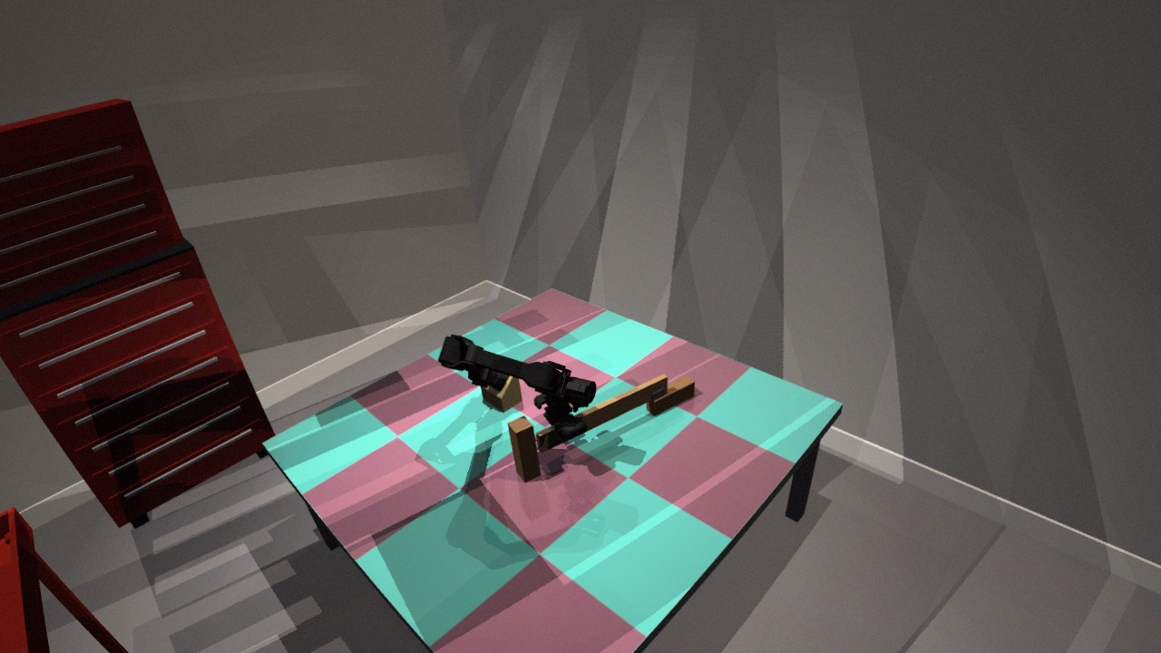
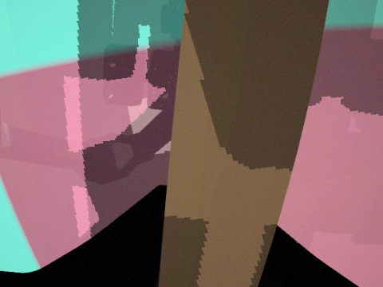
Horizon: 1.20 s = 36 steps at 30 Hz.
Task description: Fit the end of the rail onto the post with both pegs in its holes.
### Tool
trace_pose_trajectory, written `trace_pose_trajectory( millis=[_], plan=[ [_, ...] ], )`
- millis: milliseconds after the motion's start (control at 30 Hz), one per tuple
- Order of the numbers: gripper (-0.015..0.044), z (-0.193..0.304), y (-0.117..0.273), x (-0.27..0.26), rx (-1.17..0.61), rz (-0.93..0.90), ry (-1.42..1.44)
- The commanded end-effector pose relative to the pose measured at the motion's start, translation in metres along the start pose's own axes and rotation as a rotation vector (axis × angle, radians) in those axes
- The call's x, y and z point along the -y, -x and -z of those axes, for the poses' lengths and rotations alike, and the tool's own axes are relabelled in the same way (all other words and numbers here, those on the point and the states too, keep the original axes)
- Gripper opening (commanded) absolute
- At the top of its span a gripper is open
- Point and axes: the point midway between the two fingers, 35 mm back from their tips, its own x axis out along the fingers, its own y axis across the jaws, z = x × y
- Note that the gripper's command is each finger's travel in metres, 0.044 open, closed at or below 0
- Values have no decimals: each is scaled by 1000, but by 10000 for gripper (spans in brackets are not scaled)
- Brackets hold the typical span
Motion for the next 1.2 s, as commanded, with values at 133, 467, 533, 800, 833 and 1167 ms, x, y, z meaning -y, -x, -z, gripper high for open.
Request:
trace_pose_trajectory(
  millis=[133, 467, 533, 800, 833, 1167],
  plan=[
    [0, 3, 1, 0, -2, 1, 4],
    [0, 6, 0, 0, -2, 1, 4],
    [0, 7, 0, 0, -2, 1, 4],
    [0, 9, 0, 0, -2, 1, 4],
    [0, 10, 0, 0, -2, 1, 4],
    [0, 12, 1, 0, -2, 1, 4]
  ],
)
